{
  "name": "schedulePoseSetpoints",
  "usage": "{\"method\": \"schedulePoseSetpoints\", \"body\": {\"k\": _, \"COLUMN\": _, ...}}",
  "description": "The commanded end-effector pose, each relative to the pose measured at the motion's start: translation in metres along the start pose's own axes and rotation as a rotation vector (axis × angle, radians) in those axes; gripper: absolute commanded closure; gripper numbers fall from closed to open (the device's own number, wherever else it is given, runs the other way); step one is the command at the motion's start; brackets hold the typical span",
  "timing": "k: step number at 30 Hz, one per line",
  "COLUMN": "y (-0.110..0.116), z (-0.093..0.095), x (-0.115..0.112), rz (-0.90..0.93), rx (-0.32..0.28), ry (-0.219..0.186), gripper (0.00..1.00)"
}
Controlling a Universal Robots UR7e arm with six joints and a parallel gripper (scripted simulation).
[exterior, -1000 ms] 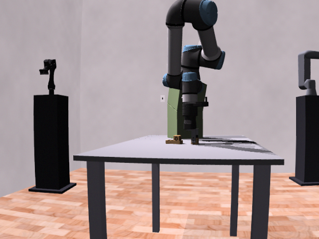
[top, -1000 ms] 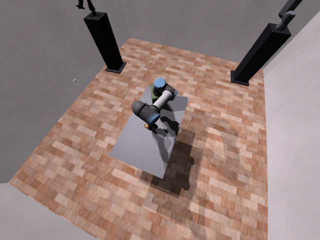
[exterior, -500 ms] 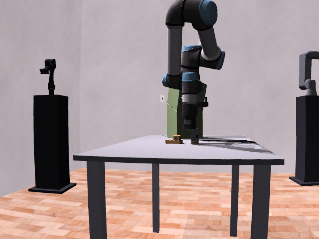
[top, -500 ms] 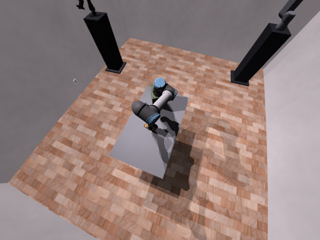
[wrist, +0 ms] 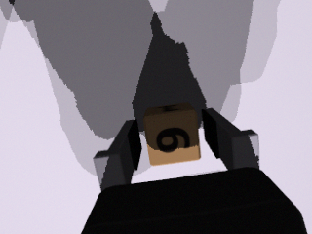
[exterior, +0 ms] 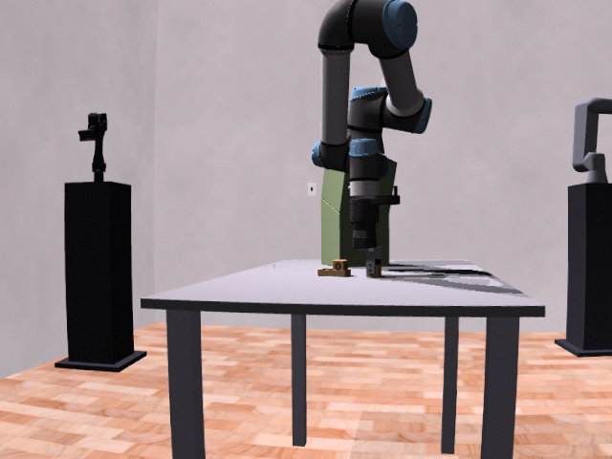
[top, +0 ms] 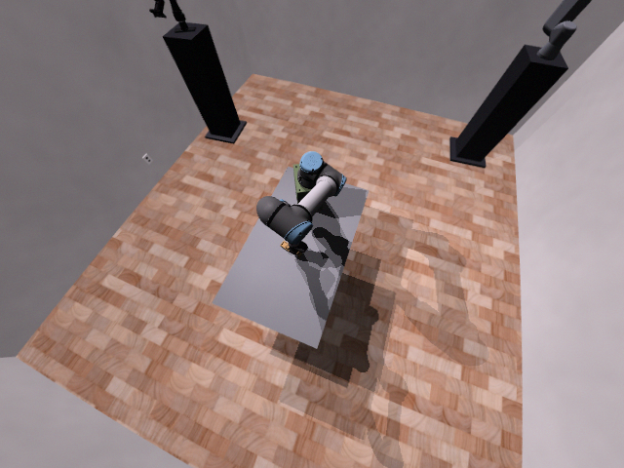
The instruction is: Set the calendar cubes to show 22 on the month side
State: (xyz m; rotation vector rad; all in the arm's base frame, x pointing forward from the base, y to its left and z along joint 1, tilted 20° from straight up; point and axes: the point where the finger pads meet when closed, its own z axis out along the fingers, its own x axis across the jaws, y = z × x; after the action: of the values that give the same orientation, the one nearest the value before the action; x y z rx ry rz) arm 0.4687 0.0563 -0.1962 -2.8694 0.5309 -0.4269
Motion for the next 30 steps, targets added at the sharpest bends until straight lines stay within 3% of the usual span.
{"method": "schedulePoseSetpoints", "body": {"k": 1, "y": 0.000, "z": 0.000, "x": 0.000, "rz": 0.000, "rx": 0.000, "ry": 0.001, "gripper": 0.10}}
{"method": "schedulePoseSetpoints", "body": {"k": 19, "y": 0.000, "z": -0.008, "x": 0.000, "rz": 0.000, "rx": 0.000, "ry": 0.001, "gripper": 0.10}}
{"method": "schedulePoseSetpoints", "body": {"k": 30, "y": 0.000, "z": -0.047, "x": 0.000, "rz": 0.000, "rx": 0.000, "ry": 0.001, "gripper": 0.10}}
